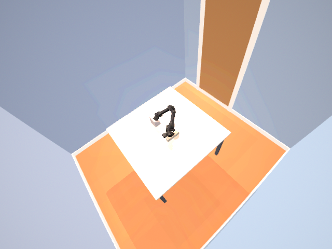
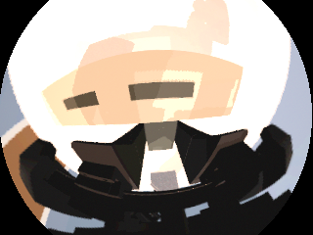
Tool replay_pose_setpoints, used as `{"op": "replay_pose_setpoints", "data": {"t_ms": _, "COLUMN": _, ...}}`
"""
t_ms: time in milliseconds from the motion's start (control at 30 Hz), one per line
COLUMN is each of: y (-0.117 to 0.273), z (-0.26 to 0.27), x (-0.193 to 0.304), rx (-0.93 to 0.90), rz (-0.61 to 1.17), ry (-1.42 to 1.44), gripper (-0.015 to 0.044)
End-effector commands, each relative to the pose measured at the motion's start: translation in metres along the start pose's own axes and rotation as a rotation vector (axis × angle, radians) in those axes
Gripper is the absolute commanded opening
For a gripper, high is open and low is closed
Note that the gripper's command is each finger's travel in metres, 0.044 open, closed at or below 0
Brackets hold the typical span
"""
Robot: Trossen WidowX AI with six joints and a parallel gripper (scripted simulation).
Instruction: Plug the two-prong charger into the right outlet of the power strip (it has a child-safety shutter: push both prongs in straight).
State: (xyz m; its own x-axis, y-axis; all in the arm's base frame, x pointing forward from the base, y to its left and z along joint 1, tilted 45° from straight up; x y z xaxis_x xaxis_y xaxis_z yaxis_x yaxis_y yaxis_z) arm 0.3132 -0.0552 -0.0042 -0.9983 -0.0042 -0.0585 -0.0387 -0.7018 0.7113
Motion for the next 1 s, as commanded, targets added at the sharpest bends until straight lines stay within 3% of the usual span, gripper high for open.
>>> {"op": "replay_pose_setpoints", "data": {"t_ms": 0, "y": 0.0008, "z": -0.0005, "x": -0.0075, "rx": 0.005, "rz": -0.025, "ry": 0.017, "gripper": 0.0}}
{"op": "replay_pose_setpoints", "data": {"t_ms": 967, "y": 0.0045, "z": -0.0006, "x": -0.0072, "rx": 0.005, "rz": -0.025, "ry": 0.017, "gripper": 0.0}}
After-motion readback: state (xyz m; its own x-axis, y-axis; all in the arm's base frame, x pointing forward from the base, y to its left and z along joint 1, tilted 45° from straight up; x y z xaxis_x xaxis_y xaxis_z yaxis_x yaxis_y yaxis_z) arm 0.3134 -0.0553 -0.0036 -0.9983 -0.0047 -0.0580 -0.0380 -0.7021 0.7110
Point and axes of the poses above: the point midway between the two fingers, 35 mm back from their tips, its own y axis back along the fingers, its own z axis across the jaws, x = y × z, the point moved 2 cm from there along y, back along the fingers, and after that the axes turned 11 degrees about y, right-handed, at the moved point
